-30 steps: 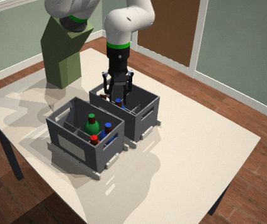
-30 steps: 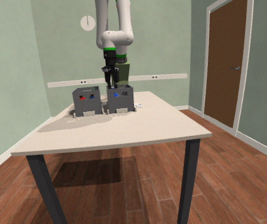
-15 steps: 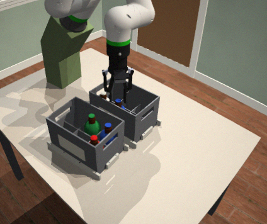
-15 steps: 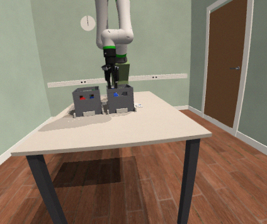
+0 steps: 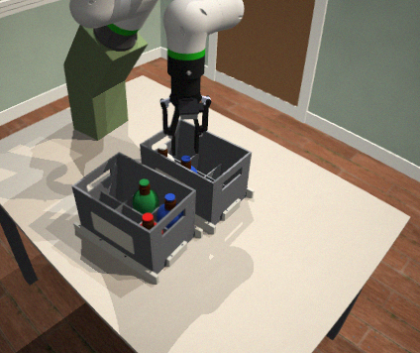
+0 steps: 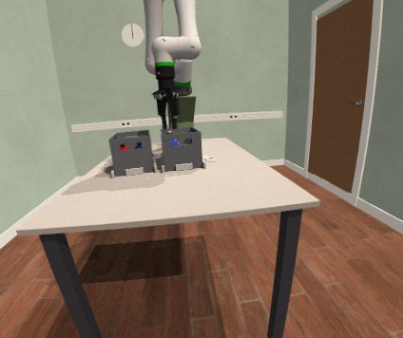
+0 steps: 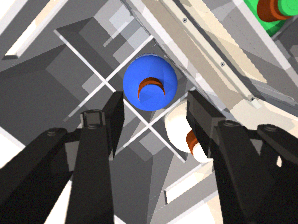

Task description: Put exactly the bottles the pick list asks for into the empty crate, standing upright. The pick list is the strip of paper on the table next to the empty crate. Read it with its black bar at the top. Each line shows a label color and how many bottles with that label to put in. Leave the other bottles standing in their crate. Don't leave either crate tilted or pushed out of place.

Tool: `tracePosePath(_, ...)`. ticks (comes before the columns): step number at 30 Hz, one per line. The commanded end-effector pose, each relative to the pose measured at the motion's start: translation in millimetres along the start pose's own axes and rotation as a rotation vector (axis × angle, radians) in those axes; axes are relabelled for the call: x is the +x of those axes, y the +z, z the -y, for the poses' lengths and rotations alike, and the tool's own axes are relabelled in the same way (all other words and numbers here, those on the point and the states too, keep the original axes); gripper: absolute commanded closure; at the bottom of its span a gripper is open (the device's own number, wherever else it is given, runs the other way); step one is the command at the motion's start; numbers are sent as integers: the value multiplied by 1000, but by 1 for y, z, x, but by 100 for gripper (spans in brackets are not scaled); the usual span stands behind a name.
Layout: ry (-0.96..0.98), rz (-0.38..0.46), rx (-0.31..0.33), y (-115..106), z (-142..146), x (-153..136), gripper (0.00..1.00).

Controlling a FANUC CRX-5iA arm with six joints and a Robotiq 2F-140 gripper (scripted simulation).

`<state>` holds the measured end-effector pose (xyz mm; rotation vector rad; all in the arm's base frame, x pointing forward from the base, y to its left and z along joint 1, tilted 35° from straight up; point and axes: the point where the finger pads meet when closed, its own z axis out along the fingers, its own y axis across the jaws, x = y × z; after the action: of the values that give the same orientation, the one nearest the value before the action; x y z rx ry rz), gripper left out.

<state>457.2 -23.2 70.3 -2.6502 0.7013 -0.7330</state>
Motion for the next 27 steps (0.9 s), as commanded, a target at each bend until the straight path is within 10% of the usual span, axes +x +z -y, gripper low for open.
tracePosePath(1, 0, -1, 0, -11, 0, 0, 56)
tracePosePath(27, 0, -1, 0, -52, 29, -25, 56)
